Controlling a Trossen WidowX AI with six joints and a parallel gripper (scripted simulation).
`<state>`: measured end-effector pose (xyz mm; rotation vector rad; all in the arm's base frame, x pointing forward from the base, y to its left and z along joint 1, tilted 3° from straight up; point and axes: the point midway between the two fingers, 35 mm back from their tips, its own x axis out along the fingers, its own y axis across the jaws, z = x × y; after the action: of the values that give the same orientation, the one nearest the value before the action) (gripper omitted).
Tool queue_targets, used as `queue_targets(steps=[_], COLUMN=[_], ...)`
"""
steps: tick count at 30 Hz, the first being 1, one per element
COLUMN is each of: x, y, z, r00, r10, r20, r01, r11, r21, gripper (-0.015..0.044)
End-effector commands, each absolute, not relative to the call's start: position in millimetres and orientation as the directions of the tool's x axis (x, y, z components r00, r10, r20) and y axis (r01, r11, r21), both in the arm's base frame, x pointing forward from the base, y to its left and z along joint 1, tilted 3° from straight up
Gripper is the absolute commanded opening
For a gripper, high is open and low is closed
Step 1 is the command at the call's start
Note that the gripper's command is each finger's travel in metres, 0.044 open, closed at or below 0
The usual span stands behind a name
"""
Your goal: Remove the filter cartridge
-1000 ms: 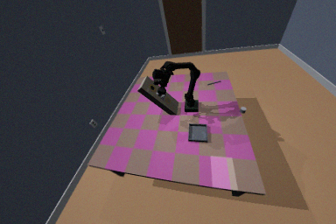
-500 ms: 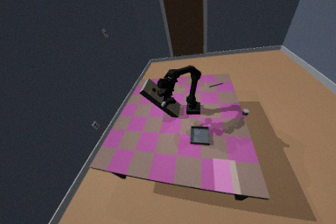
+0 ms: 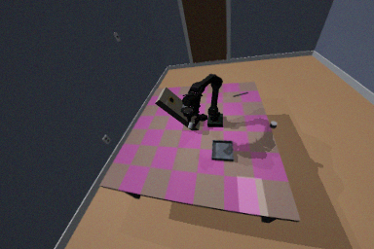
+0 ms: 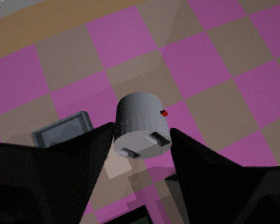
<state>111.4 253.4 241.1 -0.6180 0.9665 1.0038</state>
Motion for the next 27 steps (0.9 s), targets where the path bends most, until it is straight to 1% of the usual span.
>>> queue_targets(steps=[1,7,17,27], x=[99.4,93.0,45.7,-5.0], y=[260.9,264.6,283.0,286.9], z=[239.5,234.0,195.8,156.7], r00=[0.172,0.159,0.069,-0.026], r10=[0.439,0.444,0.469,0.475], r20=[-0.882,-0.882,-0.881,-0.879], r01=[-0.934,-0.943,-0.988,-1.0], r11=[0.357,0.332,0.156,-0.026], r21=[-0.005,-0.003,0.006,0.015], gripper=[0.0,0.0,0.0,0.0])
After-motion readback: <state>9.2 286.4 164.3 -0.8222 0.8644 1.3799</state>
